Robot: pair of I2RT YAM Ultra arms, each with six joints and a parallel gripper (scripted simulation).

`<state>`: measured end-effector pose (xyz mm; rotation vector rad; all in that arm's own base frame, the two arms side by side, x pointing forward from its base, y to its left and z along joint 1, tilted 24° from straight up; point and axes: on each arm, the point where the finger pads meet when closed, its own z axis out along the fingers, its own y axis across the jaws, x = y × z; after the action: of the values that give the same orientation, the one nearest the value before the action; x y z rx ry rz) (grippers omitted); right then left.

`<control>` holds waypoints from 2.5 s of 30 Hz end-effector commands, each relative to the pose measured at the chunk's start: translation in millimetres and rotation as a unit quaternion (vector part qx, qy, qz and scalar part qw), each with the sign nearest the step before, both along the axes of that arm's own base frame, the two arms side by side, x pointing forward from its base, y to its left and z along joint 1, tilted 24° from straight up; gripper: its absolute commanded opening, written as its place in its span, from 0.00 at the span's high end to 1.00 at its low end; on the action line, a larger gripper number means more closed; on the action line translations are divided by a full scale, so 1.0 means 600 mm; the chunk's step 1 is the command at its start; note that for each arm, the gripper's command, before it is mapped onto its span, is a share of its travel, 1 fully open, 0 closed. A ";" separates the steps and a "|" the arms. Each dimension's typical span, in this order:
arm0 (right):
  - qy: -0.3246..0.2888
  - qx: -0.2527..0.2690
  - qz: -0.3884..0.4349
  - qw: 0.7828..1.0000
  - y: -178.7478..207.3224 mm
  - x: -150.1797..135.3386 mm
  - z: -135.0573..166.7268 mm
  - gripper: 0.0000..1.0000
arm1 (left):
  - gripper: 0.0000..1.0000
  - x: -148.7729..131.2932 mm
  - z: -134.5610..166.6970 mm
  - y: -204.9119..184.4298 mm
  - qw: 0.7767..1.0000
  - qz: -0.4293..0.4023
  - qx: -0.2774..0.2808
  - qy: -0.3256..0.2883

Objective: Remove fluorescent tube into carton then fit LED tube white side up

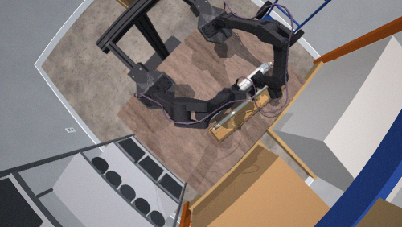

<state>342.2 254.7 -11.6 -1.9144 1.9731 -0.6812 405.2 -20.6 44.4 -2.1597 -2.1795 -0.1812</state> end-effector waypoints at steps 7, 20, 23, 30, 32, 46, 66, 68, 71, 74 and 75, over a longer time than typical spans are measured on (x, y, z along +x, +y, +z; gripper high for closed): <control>-0.013 0.025 0.004 1.000 0.019 0.006 0.004 0.89 | 0.89 0.007 0.000 -0.010 1.000 -0.008 -0.011 -0.005; -0.023 0.037 0.010 0.999 0.033 0.012 0.019 0.89 | 0.89 -0.012 -0.026 -0.009 1.000 -0.010 -0.008 0.021; -0.021 0.036 0.011 0.999 0.030 0.007 0.017 0.89 | 0.89 0.010 -0.010 -0.013 1.000 -0.012 -0.010 0.000; -0.009 0.019 0.010 1.000 0.016 0.009 -0.010 0.89 | 0.89 0.020 -0.015 -0.007 1.000 -0.007 -0.011 -0.009; -0.013 0.025 0.005 1.000 0.017 0.010 -0.003 0.89 | 0.89 0.008 -0.015 -0.005 1.000 -0.007 -0.010 0.005; -0.017 0.028 0.006 0.999 0.020 0.021 -0.001 0.89 | 0.89 0.013 -0.018 -0.004 1.000 -0.006 -0.010 -0.001; -0.019 0.033 0.009 0.999 0.024 0.017 0.002 0.89 | 0.89 -0.002 -0.022 -0.004 1.000 -0.007 -0.009 0.010; -0.013 0.024 0.008 1.000 0.016 0.018 -0.011 0.89 | 0.89 0.011 -0.022 -0.004 1.000 -0.006 -0.011 -0.003; -0.011 0.023 0.013 1.000 0.018 0.009 -0.015 0.89 | 0.89 0.010 -0.029 0.001 1.000 -0.003 -0.010 0.005; -0.021 0.034 0.006 0.999 0.028 0.031 -0.006 0.89 | 0.89 0.018 -0.027 -0.007 1.000 -0.009 -0.011 -0.007; -0.022 0.034 0.007 0.999 0.028 0.032 -0.004 0.89 | 0.89 0.012 -0.034 -0.011 1.000 -0.012 -0.010 0.004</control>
<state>348.8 253.2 -27.0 -1.9100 1.9686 -0.6774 411.6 -17.9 29.8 -2.1569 -2.1822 -0.1840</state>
